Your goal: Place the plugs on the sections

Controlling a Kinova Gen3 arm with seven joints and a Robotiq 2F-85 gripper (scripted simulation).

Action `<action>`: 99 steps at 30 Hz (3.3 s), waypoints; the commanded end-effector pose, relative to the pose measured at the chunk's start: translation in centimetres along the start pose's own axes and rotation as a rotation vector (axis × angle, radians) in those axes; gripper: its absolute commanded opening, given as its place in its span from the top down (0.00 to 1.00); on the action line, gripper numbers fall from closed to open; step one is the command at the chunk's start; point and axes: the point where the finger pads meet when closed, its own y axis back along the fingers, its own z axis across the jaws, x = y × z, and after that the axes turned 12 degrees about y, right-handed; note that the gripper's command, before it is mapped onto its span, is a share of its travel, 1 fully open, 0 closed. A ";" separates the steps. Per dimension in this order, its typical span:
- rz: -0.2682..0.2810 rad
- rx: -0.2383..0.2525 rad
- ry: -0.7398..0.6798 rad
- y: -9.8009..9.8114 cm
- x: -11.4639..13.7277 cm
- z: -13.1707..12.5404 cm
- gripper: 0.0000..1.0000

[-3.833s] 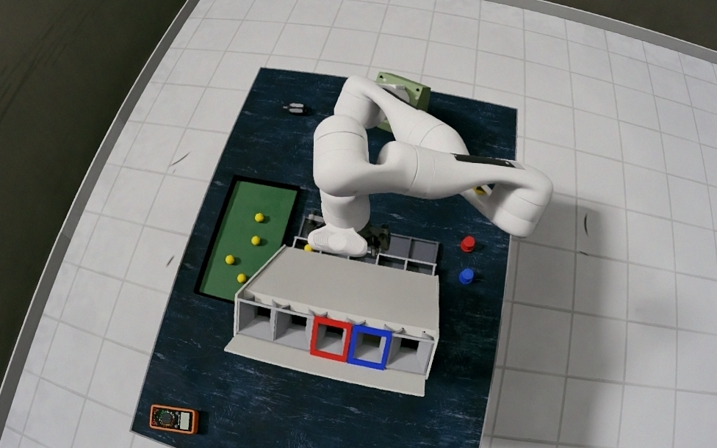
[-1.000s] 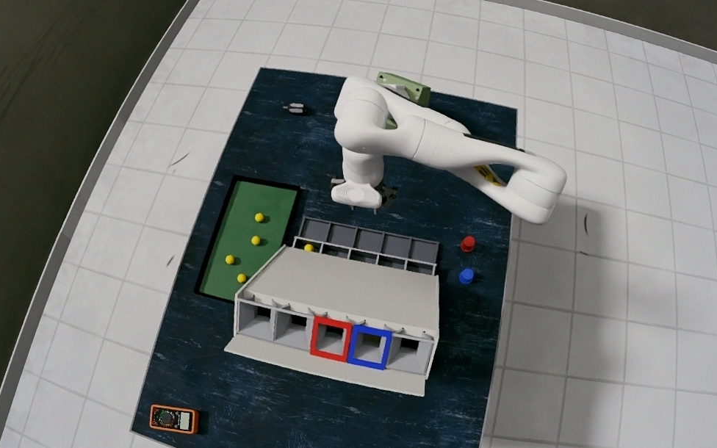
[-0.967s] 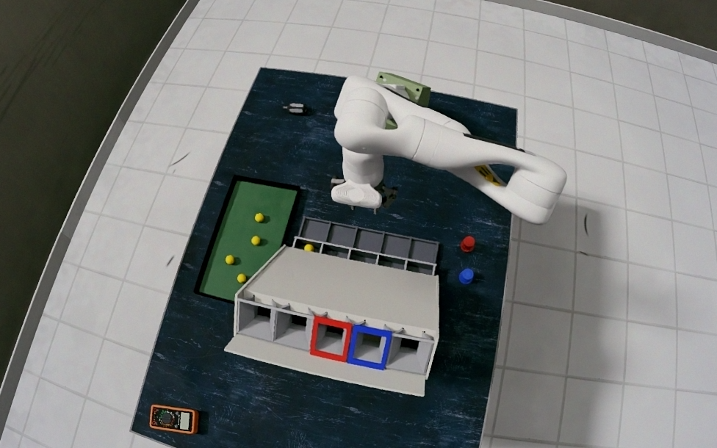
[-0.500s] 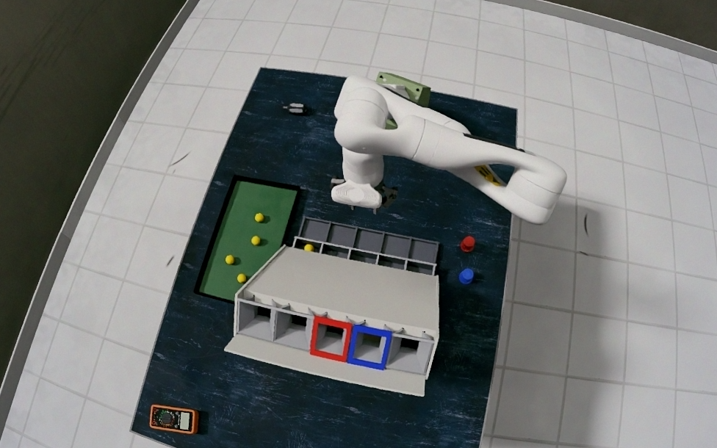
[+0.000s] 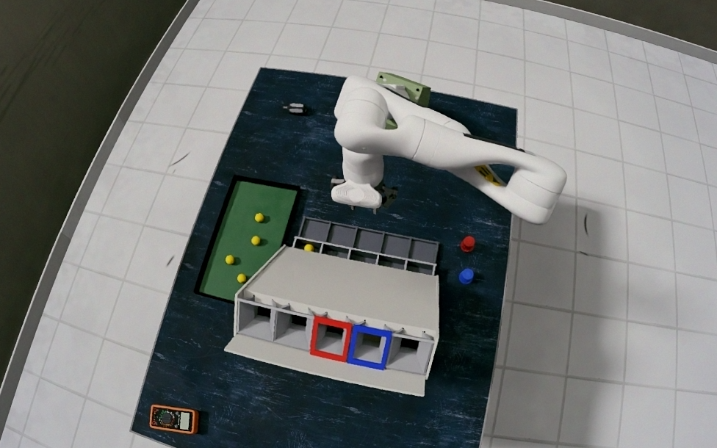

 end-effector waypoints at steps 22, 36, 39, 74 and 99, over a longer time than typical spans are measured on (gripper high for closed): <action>0.001 0.000 0.000 -8.0 -3.2 12.2 0.50; -0.013 -0.028 -0.011 -10.1 -3.9 15.2 0.50; -0.013 -0.028 -0.011 -10.1 -3.9 15.2 0.50; 0.024 -0.003 0.008 -14.1 -9.9 30.0 0.50; 0.003 0.024 0.009 -25.1 -9.5 30.2 0.50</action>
